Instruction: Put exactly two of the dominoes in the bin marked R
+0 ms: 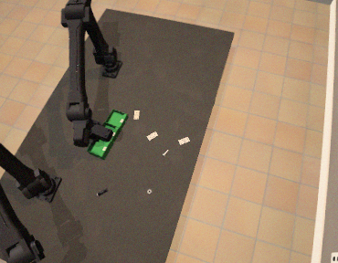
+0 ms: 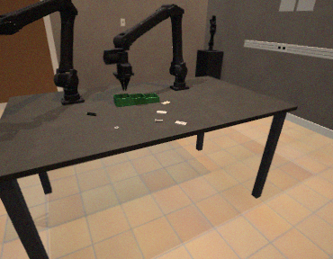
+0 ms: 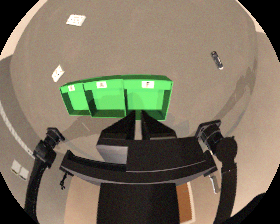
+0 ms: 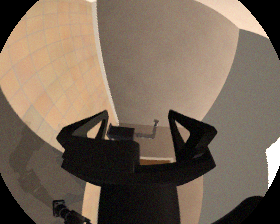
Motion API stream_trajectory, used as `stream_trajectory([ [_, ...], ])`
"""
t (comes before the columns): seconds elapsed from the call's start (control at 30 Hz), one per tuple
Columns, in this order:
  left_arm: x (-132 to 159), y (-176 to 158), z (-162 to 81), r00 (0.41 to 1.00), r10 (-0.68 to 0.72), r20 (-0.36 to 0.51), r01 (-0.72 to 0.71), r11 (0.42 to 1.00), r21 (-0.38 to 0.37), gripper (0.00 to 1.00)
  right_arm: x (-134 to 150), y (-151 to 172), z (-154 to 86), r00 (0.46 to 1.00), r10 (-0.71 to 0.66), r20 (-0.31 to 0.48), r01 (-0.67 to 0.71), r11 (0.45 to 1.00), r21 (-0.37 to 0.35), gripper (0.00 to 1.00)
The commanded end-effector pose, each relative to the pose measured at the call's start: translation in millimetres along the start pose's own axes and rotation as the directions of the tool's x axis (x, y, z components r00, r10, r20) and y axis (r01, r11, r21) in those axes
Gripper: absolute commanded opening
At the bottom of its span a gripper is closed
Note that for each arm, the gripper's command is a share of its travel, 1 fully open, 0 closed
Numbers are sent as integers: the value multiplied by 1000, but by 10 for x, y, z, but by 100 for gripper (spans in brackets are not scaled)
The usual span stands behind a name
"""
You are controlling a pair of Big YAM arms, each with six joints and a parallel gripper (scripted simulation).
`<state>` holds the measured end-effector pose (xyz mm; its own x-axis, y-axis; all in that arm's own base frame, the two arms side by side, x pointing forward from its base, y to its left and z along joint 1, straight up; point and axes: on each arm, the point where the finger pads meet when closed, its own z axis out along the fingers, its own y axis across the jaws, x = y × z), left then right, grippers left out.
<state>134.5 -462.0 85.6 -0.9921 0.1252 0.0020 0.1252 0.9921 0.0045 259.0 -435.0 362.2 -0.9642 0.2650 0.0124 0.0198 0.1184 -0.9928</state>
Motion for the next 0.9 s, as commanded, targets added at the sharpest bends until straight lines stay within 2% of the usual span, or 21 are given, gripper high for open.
stream_trajectory([
  [0.0, -75, 112, -134, 1000, 2, 18, -3, 999, 39, 9, 31, -56, 26, 1000, 11, -8, -11, 1000, 5, 100],
  [0.37, -94, 659, -111, 1000, 2, 19, -3, 999, 36, 9, 31, -56, 26, 1000, 11, -8, -11, 1000, 5, 100],
  [0.47, -94, 662, -111, 1000, 2, 19, -3, 999, 36, 9, 31, -56, 26, 1000, 11, -8, -11, 1000, 5, 100],
  [0.5, -61, 512, -214, 999, 24, 33, -26, 998, 62, 9, 31, -56, 26, 1000, 11, -8, -11, 1000, 5, 100],
  [0.57, -63, 505, -122, 999, 24, 23, -25, 999, 43, 9, 31, -56, 26, 1000, 11, -8, -11, 1000, 5, 100],
  [0.87, -96, 593, -26, 1000, 6, 12, -6, 1000, 23, 9, 31, -56, 26, 1000, 11, -8, -11, 1000, 5, 100],
])
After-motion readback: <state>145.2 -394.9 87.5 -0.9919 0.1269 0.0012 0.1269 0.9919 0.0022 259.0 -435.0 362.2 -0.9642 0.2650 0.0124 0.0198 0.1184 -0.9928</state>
